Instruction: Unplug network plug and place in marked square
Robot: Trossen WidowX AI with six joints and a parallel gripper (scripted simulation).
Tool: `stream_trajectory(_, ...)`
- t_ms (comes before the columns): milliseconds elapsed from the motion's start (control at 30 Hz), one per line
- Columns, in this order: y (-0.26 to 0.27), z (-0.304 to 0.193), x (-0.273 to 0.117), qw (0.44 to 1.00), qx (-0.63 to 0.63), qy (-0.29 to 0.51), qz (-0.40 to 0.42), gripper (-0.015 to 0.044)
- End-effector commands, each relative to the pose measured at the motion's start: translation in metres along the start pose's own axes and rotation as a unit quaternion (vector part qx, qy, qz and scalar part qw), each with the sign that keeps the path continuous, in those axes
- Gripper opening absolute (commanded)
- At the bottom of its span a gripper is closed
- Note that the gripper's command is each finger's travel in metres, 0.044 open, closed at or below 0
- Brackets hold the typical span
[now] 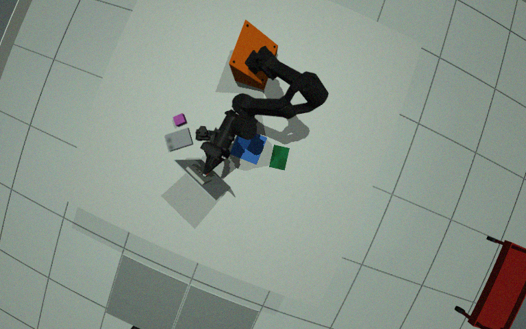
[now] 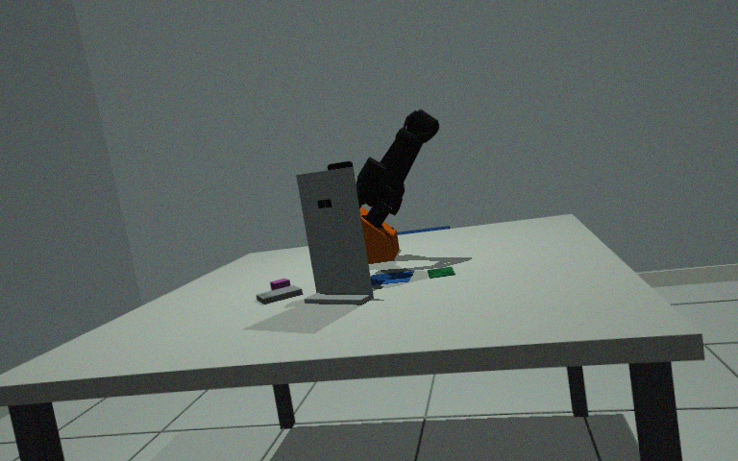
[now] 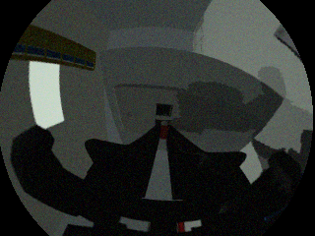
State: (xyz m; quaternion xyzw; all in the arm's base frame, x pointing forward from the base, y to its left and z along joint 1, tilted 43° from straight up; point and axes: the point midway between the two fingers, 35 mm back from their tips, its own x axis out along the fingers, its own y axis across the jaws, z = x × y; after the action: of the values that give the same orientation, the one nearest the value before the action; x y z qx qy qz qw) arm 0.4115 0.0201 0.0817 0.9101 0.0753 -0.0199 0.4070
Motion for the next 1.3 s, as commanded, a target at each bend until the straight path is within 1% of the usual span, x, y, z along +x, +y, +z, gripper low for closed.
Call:
stream_trajectory(0,-0.001,-0.001,-0.003,1.000,0.000,0.001,-0.001,0.0000)
stream_trajectory(1267,-0.001,-0.008,-0.025,1.000,0.000,0.001,-0.002,0.0000)
